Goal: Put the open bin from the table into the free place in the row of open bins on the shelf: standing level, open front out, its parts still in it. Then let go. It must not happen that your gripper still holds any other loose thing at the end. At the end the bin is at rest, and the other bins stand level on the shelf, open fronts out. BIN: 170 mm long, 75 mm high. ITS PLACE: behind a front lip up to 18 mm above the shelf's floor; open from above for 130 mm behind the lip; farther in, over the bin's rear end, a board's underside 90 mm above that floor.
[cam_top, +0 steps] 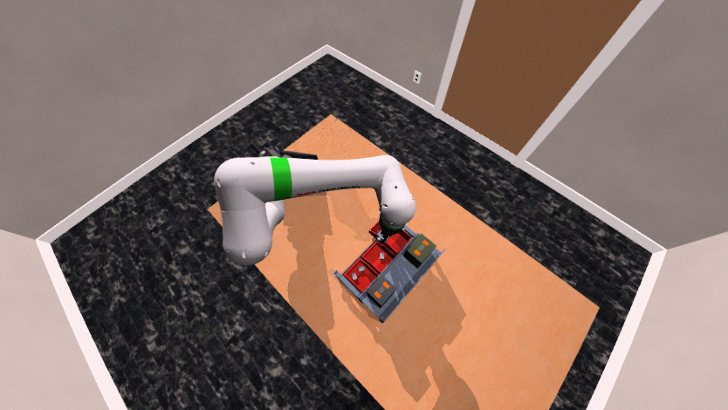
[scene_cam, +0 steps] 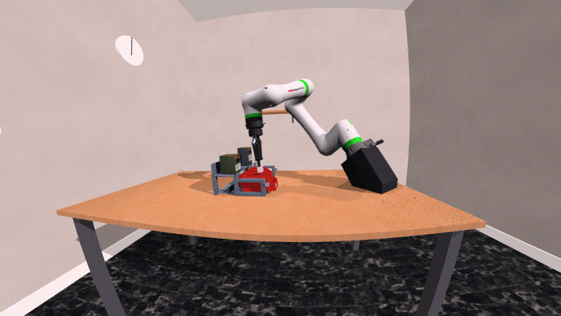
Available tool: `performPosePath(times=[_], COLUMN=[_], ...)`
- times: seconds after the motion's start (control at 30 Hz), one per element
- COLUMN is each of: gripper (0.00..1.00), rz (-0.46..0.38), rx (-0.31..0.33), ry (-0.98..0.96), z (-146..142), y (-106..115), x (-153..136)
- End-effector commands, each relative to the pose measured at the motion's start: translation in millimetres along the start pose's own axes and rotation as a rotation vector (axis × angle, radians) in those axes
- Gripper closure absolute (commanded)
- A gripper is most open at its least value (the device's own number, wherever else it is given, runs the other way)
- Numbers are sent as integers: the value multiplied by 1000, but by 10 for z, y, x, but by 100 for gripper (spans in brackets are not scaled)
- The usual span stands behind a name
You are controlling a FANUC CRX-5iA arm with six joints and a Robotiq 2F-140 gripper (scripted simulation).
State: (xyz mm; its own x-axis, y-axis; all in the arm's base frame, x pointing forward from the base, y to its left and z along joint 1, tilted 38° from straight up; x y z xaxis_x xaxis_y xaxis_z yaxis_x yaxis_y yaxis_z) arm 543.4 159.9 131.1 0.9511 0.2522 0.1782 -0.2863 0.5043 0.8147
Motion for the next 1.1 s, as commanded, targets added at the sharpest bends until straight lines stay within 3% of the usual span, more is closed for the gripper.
performPosePath(times=[0.0, 1.07], gripper=[94, 94], rz=[0, 0], rx=[0, 0], ry=[0, 0], z=[-2, -9], y=[53, 508], x=[-3, -42])
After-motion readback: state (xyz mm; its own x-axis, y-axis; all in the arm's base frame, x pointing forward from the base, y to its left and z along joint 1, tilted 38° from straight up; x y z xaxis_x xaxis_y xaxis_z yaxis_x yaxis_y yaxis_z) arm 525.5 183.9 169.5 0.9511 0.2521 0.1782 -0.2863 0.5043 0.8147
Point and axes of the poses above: the point where the finger pads meet when closed, its own y axis back along the fingers, its own z axis across the jaws, x = y × z, the point moved 2 cm from there along y, back along the fingers, and after that the axes turned 9 degrees about y, right-handed, at the moved point
